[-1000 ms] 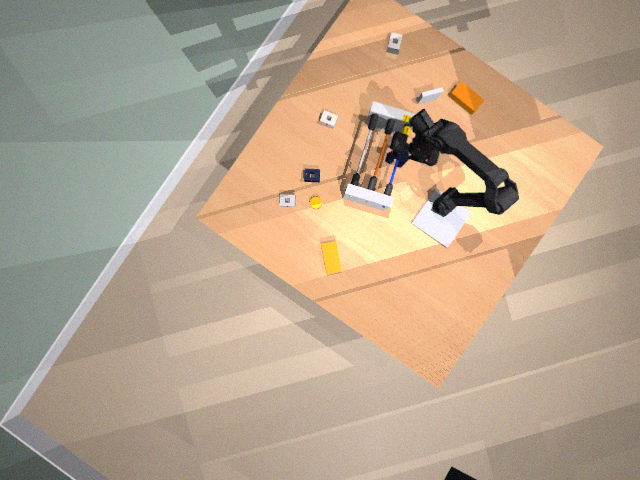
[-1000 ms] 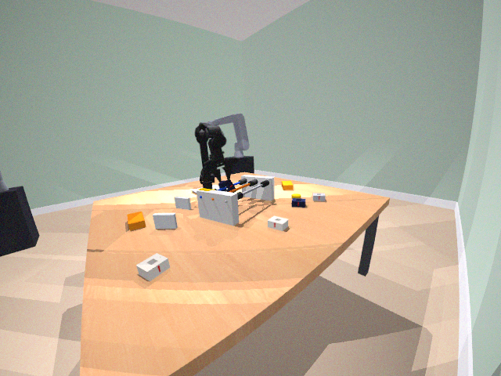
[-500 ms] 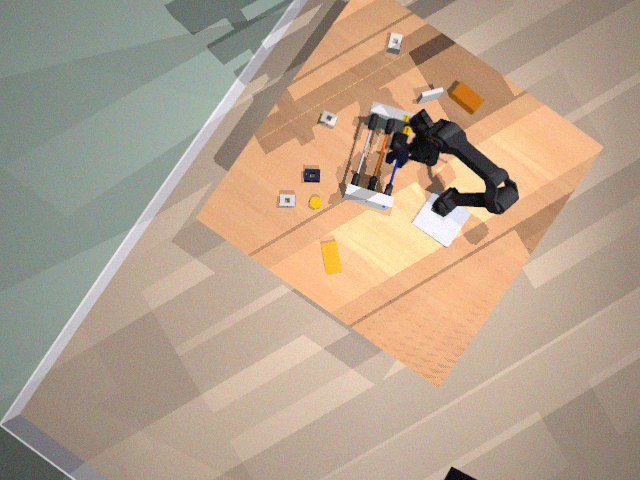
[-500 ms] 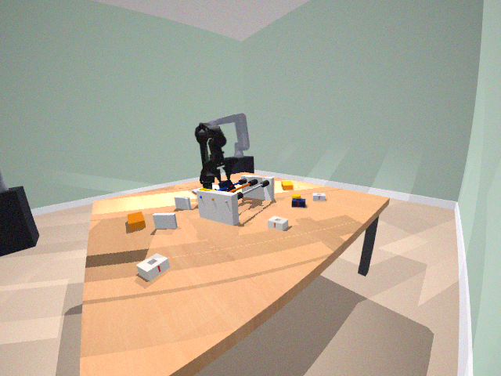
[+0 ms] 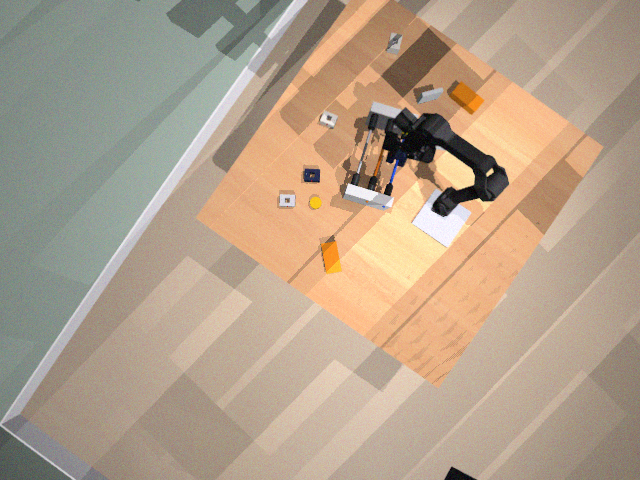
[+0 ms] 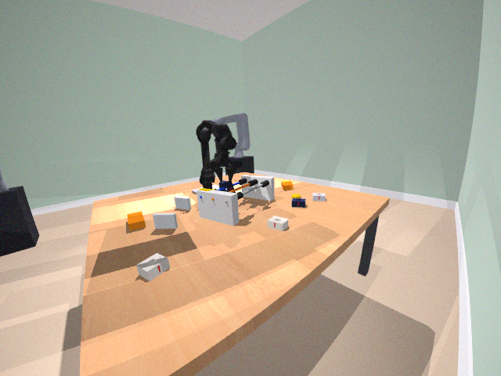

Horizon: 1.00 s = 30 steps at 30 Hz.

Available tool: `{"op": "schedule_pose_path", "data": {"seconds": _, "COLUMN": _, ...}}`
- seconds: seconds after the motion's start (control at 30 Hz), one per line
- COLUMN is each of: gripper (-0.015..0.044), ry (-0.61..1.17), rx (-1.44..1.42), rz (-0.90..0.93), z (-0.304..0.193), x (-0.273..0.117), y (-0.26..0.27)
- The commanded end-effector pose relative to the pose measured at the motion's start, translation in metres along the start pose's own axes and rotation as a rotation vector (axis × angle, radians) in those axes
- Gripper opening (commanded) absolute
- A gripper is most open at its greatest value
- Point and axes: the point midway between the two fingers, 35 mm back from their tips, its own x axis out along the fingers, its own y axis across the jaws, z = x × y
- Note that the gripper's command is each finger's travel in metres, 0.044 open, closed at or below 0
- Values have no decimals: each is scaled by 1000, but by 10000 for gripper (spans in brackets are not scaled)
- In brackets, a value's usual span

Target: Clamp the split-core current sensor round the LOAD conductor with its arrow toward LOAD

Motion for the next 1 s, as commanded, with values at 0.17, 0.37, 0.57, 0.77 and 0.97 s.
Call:
{"op": "schedule_pose_path", "data": {"seconds": 0.17, "gripper": 157, "ry": 0, "rx": 0, "rz": 0, "z": 0, "x": 0, "y": 0}}
{"op": "schedule_pose_path", "data": {"seconds": 0.37, "gripper": 315, "ry": 0, "rx": 0, "rz": 0, "z": 0, "x": 0, "y": 0}}
{"op": "schedule_pose_path", "data": {"seconds": 0.57, "gripper": 440, "ry": 0, "rx": 0, "rz": 0, "z": 0, "x": 0, "y": 0}}
{"op": "schedule_pose_path", "data": {"seconds": 0.77, "gripper": 440, "ry": 0, "rx": 0, "rz": 0, "z": 0, "x": 0, "y": 0}}
{"op": "schedule_pose_path", "data": {"seconds": 0.97, "gripper": 440, "ry": -6, "rx": 4, "rz": 13, "z": 3, "x": 33, "y": 1}}
